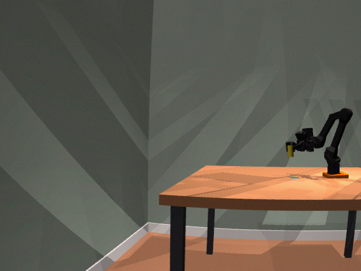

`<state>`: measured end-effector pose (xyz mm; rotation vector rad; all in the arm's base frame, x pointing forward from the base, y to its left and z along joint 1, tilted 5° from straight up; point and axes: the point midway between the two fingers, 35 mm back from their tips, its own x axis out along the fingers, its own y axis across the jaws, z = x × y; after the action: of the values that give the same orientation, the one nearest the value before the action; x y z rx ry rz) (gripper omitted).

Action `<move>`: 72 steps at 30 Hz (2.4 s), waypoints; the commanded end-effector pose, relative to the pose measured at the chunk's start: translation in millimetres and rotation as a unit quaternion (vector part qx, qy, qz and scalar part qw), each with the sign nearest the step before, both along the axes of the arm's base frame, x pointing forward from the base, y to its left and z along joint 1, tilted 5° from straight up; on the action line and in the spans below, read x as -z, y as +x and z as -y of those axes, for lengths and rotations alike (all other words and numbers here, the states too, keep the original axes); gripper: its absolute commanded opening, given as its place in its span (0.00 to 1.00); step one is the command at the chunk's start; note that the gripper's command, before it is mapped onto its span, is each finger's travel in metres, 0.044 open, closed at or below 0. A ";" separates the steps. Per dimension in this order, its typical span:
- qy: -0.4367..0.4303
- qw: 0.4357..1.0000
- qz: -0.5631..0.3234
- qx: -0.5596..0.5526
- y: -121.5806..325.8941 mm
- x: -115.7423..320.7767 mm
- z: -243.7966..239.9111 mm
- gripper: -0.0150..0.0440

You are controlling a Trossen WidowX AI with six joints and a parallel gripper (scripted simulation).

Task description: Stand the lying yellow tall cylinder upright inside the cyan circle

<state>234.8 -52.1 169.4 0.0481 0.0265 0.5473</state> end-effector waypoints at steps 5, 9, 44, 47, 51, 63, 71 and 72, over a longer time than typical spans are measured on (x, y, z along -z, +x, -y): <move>-0.006 1.000 0.008 -0.009 -7.8 1.0 -4.0 0.43; -0.009 1.000 0.012 -0.013 -11.6 1.9 -6.2 0.43; -0.021 0.999 0.022 -0.027 -23.3 7.2 -14.4 0.43; -0.019 0.999 0.020 -0.025 -19.5 10.8 -12.7 0.43; -0.021 0.999 0.021 -0.025 -18.3 17.8 -11.4 0.43; -0.026 0.999 0.022 -0.027 -15.8 39.0 -9.7 0.43; -0.030 0.999 0.023 -0.028 -15.3 52.9 -10.2 0.43; -0.031 0.999 0.023 -0.028 -15.3 54.7 -10.3 0.43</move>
<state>219.0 -41.9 119.7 -0.0185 -0.0002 0.6074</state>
